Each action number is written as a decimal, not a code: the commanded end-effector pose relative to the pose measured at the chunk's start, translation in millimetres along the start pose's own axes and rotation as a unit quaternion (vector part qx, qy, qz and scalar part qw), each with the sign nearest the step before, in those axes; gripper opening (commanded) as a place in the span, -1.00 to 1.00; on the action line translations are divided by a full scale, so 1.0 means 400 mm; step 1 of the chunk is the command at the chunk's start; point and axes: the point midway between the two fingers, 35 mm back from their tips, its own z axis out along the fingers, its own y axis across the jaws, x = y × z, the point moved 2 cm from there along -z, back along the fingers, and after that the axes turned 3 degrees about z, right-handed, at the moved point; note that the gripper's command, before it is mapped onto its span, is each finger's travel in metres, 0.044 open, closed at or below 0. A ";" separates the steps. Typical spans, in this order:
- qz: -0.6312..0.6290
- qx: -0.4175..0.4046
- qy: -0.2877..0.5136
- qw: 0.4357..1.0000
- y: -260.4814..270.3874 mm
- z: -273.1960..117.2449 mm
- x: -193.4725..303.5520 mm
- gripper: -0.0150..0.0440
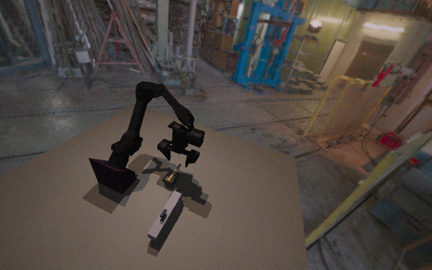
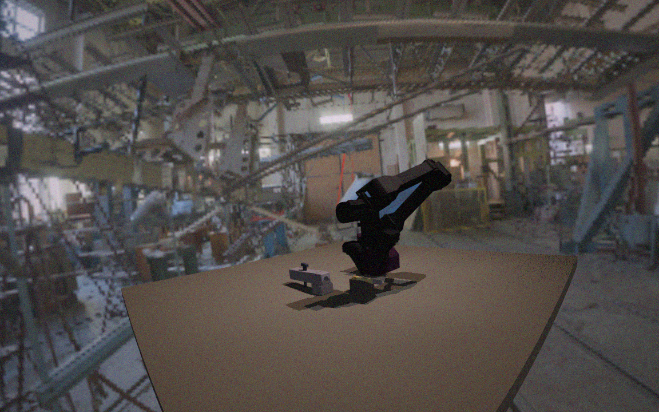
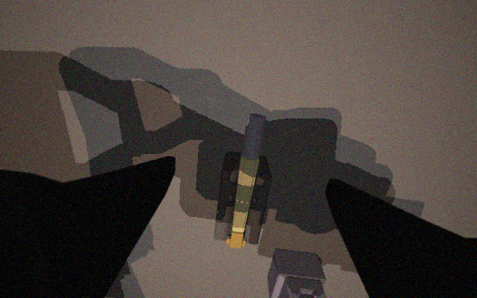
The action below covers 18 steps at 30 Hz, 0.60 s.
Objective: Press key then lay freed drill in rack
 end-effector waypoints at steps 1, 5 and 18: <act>-0.002 -0.001 0.000 1.000 -0.002 -0.027 -0.003 1.00; -0.024 0.035 0.021 0.999 -0.039 -0.015 -0.026 1.00; -0.123 0.255 0.022 0.959 -0.195 -0.106 -0.286 1.00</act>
